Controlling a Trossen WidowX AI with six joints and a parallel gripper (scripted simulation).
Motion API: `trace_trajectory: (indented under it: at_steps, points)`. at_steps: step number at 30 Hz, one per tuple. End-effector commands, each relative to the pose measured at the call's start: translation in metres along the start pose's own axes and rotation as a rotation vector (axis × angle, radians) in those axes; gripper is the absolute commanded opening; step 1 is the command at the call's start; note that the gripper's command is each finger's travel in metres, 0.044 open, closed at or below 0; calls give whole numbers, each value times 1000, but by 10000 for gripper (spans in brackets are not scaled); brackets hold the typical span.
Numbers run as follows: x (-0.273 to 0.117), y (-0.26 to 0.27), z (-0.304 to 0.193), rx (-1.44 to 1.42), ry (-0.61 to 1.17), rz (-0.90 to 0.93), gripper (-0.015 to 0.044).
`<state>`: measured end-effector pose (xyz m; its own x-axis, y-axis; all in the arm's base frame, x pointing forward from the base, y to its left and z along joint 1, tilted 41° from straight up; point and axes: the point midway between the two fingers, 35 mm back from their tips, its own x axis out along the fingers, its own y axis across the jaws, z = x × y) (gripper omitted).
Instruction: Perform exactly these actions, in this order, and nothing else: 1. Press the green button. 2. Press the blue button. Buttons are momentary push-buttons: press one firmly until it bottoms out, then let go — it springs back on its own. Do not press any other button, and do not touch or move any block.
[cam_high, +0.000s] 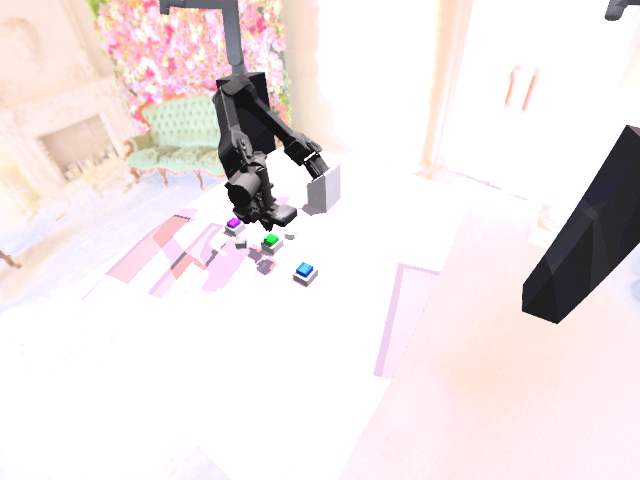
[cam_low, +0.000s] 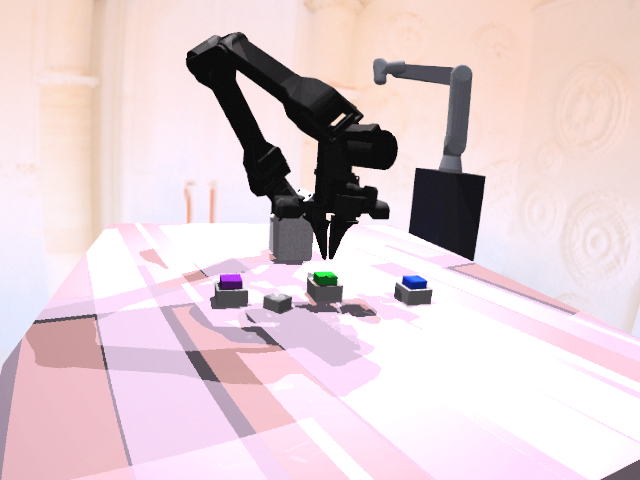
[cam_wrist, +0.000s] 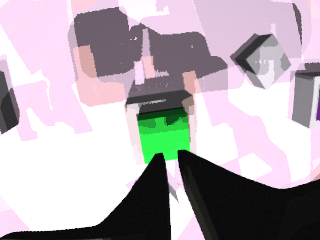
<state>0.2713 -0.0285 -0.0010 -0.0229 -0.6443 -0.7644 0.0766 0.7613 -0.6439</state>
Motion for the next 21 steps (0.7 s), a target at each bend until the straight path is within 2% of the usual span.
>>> trace_trajectory:
  at_steps: [1, 21]
  points:
    - [1, 0, -1, -6, 0, -4, 20]
    - [26, 0, -1, -6, 0, -4, 20]
